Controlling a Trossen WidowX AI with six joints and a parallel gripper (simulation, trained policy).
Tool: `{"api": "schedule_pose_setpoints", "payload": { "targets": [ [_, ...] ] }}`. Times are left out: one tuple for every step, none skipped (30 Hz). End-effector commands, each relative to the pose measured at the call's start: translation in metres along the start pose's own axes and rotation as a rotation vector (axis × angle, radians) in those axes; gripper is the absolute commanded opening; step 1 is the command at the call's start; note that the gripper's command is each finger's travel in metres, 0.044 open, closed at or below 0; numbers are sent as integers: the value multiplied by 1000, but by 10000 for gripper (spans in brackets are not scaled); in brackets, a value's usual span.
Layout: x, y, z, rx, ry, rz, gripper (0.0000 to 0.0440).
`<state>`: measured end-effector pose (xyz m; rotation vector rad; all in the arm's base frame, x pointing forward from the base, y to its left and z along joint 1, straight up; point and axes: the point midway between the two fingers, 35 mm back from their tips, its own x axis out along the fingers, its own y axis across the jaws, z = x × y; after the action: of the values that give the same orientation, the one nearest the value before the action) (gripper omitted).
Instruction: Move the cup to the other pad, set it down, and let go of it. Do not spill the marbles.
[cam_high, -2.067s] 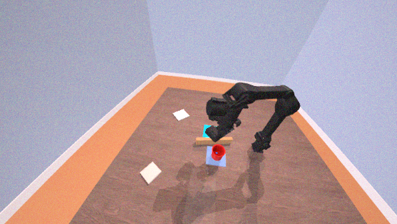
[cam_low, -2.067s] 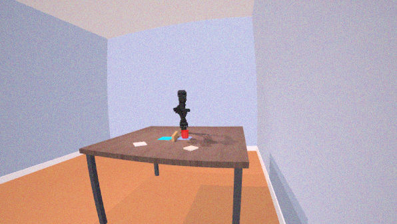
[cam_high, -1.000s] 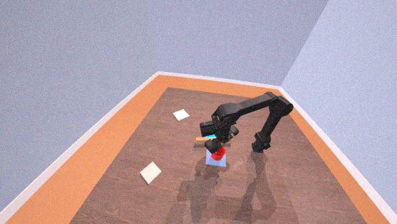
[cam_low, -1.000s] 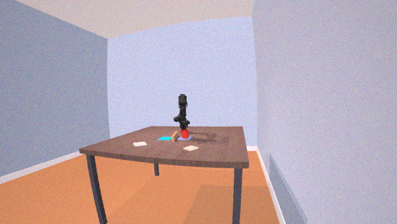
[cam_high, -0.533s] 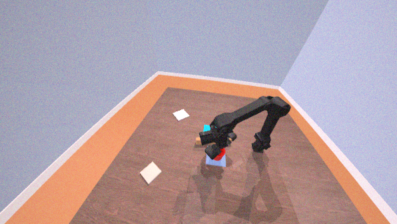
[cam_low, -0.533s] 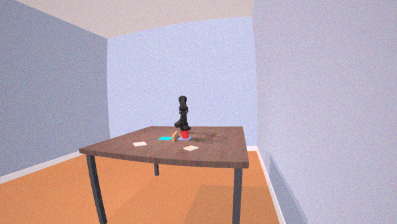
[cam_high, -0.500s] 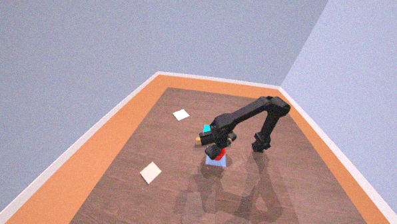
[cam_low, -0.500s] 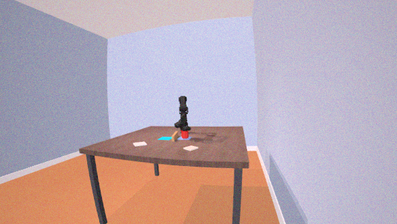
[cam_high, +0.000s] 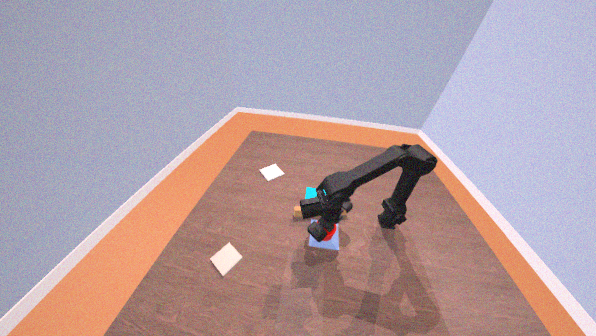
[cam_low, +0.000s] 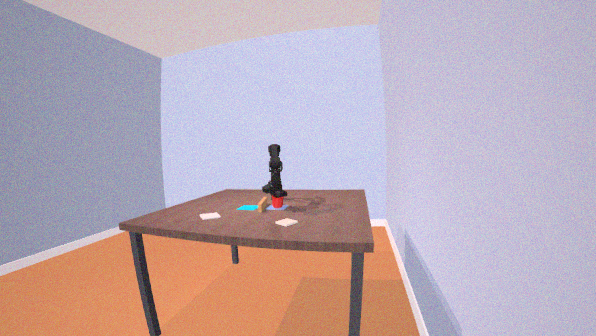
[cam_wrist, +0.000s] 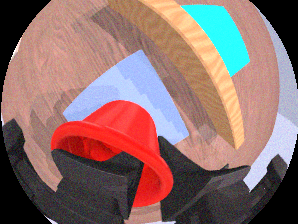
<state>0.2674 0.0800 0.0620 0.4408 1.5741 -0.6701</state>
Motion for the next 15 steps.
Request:
{"api": "schedule_pose_setpoints", "payload": {
  "targets": [
    [0, -2, 4, 11, -15, -5, 0],
    [-1, -2, 4, 15, -17, -1, 0],
    [-3, -2, 5, 18, -20, 3, 0],
    [-4, -2, 5, 21, -22, 7, 0],
    [-6, -1, 6, 24, -24, 11, 0],
    [-7, -1, 6, 28, -26, 15, 0],
    [-9, -1, 6, 33, -27, 19, 0],
    [-11, -1, 7, 37, -29, 23, 0],
    [-13, -1, 7, 42, -30, 27, 0],
    [-14, -1, 7, 48, -31, 31, 0],
    [-16, -1, 8, 54, -32, 35, 0],
    [-18, -1, 8, 60, -32, 38, 0],
    [-21, -1, 8, 67, -32, 41, 0],
    [-23, -2, 8, 74, -33, 44, 0],
    [-26, -2, 9, 82, -34, 48, 0]
  ]
}}
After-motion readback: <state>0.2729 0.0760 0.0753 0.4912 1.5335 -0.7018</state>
